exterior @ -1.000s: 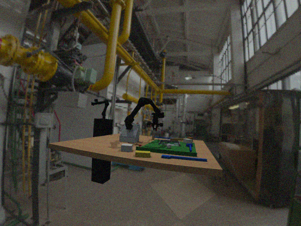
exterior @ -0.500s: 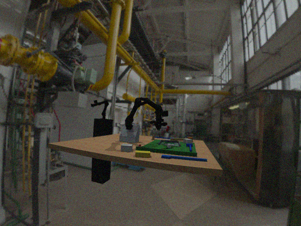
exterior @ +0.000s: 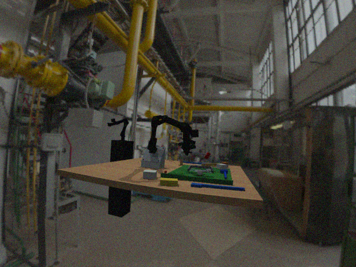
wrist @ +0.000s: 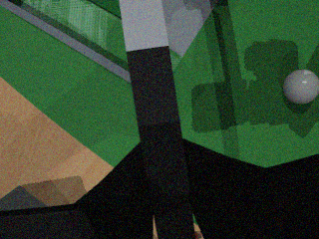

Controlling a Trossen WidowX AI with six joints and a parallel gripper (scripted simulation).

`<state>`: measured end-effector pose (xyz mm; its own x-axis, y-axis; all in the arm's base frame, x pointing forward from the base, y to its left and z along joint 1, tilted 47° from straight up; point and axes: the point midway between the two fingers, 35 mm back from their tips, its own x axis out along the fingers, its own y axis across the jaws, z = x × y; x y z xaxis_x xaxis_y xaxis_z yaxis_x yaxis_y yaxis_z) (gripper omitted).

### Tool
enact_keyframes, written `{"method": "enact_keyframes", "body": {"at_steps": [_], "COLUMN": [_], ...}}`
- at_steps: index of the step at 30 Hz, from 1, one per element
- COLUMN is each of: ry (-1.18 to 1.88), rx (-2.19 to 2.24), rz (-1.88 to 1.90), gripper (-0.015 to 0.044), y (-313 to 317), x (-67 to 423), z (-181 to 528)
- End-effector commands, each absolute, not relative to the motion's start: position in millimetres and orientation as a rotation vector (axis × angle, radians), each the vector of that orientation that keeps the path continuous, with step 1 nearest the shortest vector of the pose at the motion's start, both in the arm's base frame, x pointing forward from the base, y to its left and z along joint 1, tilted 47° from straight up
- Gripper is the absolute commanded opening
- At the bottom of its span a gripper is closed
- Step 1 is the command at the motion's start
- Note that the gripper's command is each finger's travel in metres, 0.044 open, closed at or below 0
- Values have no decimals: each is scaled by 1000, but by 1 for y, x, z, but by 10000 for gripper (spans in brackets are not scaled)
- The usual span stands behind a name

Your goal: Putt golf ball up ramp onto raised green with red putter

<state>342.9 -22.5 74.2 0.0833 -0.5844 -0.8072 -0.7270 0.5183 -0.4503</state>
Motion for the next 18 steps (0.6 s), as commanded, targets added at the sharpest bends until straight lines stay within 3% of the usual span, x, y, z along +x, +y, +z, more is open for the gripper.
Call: {"method": "enact_keyframes", "body": {"at_steps": [1,18], "ry": [1567,1472], "rx": [-1061,-750], "rz": [-1,-535], "gripper": [0,0], "y": [-52,-152], "x": [340,277], "z": [109,220]}}
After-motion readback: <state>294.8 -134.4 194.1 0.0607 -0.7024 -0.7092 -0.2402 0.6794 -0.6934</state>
